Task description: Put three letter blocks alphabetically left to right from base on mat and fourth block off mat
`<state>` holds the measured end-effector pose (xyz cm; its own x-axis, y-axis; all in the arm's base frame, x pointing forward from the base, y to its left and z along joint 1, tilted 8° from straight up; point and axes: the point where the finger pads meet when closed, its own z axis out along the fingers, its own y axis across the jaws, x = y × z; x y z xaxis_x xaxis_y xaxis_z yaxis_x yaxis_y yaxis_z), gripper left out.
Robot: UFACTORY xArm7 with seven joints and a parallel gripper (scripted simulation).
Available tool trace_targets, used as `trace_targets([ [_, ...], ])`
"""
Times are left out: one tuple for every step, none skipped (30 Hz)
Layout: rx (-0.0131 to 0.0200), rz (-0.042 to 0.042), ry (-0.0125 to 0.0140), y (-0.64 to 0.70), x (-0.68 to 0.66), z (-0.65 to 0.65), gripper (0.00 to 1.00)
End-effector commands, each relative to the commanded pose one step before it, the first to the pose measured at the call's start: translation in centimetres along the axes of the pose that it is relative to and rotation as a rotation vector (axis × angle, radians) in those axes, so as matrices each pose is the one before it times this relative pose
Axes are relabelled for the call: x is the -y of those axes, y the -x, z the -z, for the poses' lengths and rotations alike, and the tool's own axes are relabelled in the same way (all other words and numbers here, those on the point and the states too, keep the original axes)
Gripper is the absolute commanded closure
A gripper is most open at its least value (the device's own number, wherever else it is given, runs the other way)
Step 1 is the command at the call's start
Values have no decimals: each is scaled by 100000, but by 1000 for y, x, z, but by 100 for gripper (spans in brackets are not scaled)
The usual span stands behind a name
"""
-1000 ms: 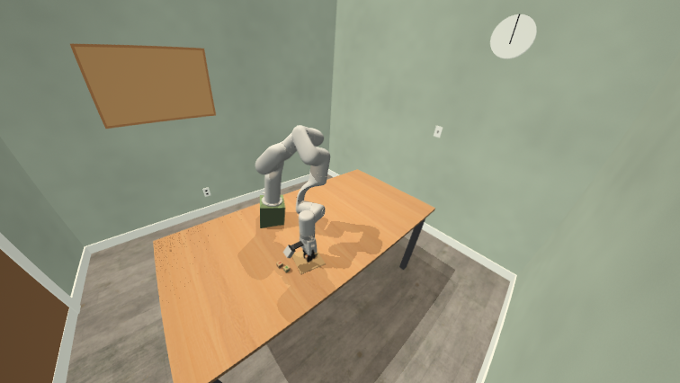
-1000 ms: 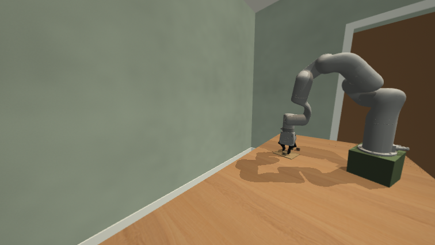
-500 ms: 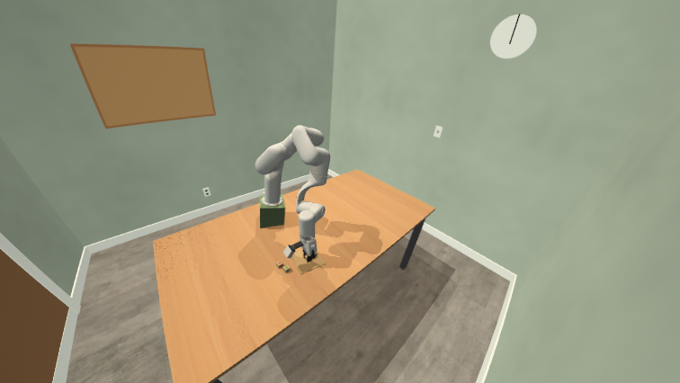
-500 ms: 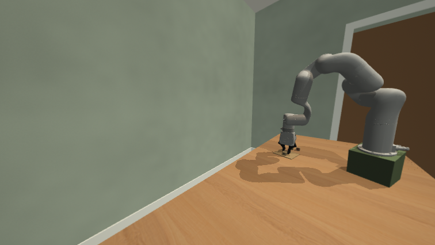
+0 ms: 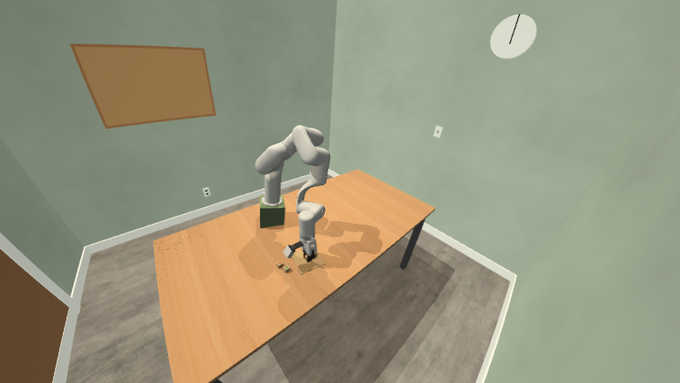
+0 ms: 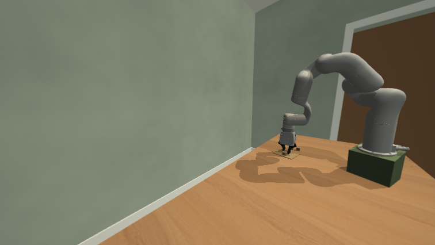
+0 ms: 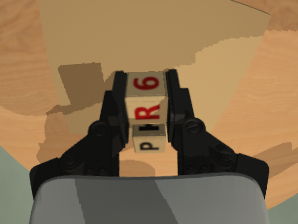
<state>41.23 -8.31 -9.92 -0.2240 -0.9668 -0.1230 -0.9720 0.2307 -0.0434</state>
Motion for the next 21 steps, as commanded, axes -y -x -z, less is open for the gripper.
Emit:
trace_targets([
  [-24, -53, -340, -31, 147, 107, 79],
  [0, 0, 0, 0, 0, 0, 79],
  [0, 0, 0, 0, 0, 0, 74],
  [0, 0, 0, 0, 0, 0, 74],
  [0, 0, 0, 0, 0, 0, 74],
  [0, 0, 0, 0, 0, 0, 74],
  [0, 0, 0, 0, 0, 0, 74],
  [0, 0, 0, 0, 0, 0, 70],
  [0, 0, 0, 0, 0, 0, 70],
  [0, 0, 0, 0, 0, 0, 70],
  [0, 0, 0, 0, 0, 0, 66],
  [0, 0, 0, 0, 0, 0, 66],
  [0, 0, 0, 0, 0, 0, 66],
  [0, 0, 0, 0, 0, 0, 62],
  [0, 0, 0, 0, 0, 0, 62],
  [0, 0, 0, 0, 0, 0, 62],
  [0, 0, 0, 0, 0, 0, 58],
  [0, 0, 0, 0, 0, 0, 58],
  [0, 0, 0, 0, 0, 0, 58],
  [0, 0, 0, 0, 0, 0, 58],
  [0, 0, 0, 0, 0, 0, 58],
])
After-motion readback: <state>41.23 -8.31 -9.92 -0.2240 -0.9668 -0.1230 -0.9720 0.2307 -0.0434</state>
